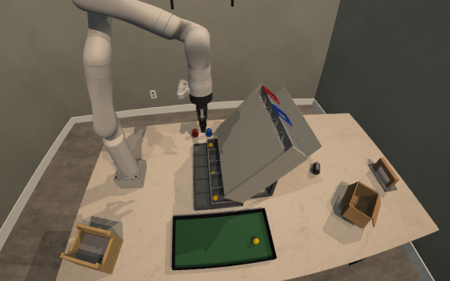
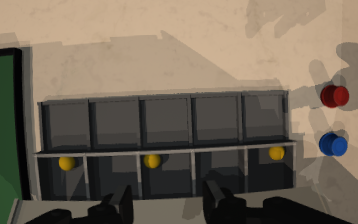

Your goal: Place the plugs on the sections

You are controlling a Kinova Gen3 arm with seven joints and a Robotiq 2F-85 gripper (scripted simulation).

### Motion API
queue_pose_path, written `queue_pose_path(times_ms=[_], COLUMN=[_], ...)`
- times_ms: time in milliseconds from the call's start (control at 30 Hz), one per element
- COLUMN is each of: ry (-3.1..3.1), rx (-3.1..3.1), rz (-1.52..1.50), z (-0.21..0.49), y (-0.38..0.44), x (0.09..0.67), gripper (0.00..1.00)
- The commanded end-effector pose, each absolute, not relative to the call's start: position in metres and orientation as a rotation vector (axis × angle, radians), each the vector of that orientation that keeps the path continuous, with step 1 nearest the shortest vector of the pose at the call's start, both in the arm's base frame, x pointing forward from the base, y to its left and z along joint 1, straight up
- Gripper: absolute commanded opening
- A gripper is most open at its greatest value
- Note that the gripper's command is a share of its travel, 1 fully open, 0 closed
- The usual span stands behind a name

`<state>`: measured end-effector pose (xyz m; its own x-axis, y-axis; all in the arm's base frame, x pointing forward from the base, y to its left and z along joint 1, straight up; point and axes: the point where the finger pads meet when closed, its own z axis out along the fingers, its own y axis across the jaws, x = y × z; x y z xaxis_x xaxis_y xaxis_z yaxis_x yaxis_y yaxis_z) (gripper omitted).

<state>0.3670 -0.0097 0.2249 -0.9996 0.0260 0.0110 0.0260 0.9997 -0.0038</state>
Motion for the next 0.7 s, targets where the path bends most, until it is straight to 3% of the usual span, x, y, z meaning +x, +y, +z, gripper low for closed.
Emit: queue_pose_path(times_ms=[0, 167, 200, 500, 667], ry=[-3.132, -3.132, -3.132, -3.132, -3.132], rx=[-0.041, -0.041, -0.041, -0.041, -0.041], rz=[0.005, 0.005, 0.005, 0.005, 0.005], z=[0.225, 0.225, 0.191, 0.153, 0.153], y=[-0.01, -0.01, -0.071, -0.14, -0.14], x=[0.367, 0.367, 0.362, 0.356, 0.356], gripper=[0.5, 0.5, 0.5, 0.5, 0.5])
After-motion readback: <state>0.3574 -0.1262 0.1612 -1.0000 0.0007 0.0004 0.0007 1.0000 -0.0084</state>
